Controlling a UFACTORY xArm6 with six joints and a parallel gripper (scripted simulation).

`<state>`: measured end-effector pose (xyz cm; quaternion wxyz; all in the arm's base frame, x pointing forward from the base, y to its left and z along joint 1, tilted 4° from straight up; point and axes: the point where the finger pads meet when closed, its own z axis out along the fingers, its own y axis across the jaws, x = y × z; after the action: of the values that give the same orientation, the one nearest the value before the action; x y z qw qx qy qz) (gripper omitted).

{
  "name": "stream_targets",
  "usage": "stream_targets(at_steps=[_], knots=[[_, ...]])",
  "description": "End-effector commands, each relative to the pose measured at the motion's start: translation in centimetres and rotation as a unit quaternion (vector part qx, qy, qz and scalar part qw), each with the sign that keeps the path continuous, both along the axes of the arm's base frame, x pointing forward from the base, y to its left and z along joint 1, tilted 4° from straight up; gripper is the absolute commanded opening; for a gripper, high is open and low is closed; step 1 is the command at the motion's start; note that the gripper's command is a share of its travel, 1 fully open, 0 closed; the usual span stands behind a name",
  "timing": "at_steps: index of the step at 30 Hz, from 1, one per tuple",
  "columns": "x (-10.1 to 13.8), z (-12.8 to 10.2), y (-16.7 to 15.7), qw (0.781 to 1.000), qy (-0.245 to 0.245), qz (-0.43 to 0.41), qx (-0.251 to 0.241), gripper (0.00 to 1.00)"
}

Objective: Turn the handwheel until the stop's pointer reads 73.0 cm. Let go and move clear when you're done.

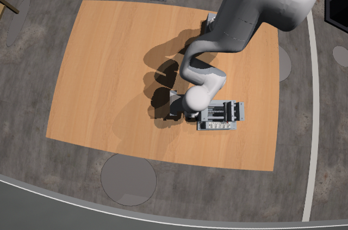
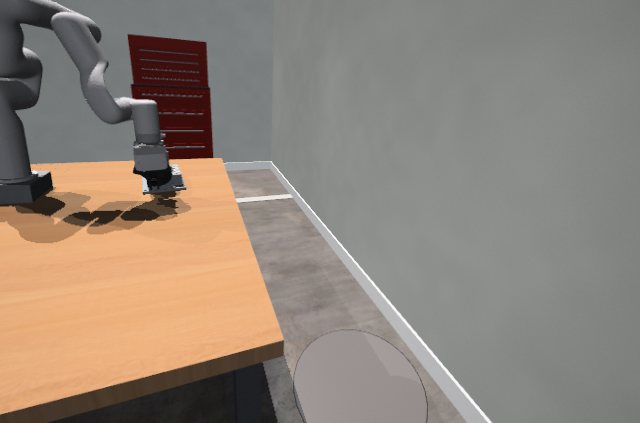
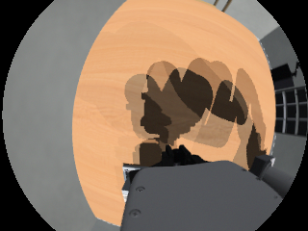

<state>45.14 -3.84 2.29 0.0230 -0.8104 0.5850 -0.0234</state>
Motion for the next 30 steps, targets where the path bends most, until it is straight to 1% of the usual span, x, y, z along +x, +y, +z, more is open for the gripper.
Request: stream_targets(at_steps=[1,16,30], knots=[[-0.3,0.5,-0.1,1.000,-0.001,0.000,0.000,0.06],[-0.7,2.3,-0.2,1.000,-0.001,0.000,0.000,0.06],[0.0,3.8,0.0,1.000,-0.001,0.000,0.000,0.06]])
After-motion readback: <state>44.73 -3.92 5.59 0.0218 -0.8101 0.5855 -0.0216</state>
